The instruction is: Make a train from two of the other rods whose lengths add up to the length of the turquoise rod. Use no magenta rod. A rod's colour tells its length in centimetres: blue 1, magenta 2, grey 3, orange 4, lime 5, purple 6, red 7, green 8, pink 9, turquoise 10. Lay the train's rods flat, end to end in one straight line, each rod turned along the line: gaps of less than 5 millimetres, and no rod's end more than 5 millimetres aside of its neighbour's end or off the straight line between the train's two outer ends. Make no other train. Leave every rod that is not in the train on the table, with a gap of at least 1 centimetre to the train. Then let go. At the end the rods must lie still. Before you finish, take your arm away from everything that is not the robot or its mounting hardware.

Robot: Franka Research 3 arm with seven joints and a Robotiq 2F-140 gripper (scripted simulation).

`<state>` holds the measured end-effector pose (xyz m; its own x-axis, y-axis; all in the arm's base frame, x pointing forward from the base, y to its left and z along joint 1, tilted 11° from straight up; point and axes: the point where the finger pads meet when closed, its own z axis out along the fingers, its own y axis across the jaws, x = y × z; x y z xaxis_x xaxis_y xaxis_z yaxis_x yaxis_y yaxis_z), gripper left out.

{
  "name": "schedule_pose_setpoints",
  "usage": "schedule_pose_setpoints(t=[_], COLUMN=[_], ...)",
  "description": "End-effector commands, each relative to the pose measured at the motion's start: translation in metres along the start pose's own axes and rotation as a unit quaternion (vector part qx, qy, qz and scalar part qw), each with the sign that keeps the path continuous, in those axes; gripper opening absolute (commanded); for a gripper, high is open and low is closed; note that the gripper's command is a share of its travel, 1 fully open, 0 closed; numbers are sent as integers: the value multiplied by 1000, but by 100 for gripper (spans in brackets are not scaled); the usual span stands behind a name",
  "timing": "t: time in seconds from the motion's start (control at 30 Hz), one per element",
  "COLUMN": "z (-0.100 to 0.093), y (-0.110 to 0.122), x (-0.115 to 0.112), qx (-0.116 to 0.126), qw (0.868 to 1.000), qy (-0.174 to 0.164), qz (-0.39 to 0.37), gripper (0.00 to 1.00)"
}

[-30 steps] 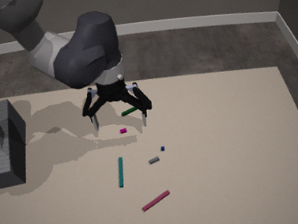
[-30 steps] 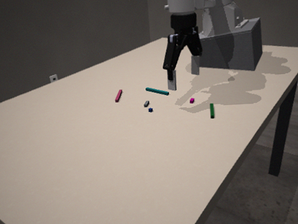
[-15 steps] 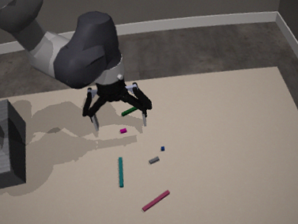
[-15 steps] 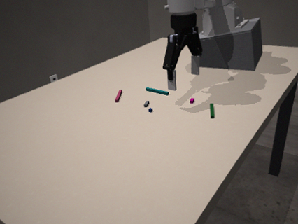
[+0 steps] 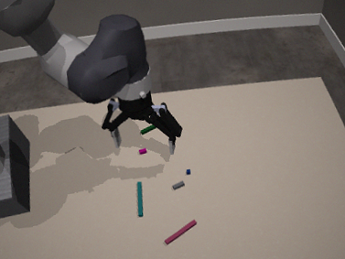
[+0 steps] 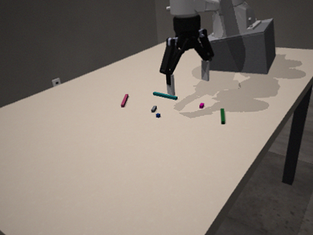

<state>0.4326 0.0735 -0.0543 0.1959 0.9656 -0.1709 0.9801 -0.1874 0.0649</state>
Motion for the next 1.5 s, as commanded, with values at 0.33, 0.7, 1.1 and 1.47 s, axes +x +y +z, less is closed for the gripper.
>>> schedule_pose_setpoints(t=[0.33,0.7,1.1,1.47], z=[1,1,1,1], y=[10,18,26,34], x=[-5,-7,-10,-13], qx=[-2,-2,-2,-3], qw=[985,963,930,889], qy=[-8,-11,-13,-14], qz=[171,268,368,458], gripper=[100,100,100,100])
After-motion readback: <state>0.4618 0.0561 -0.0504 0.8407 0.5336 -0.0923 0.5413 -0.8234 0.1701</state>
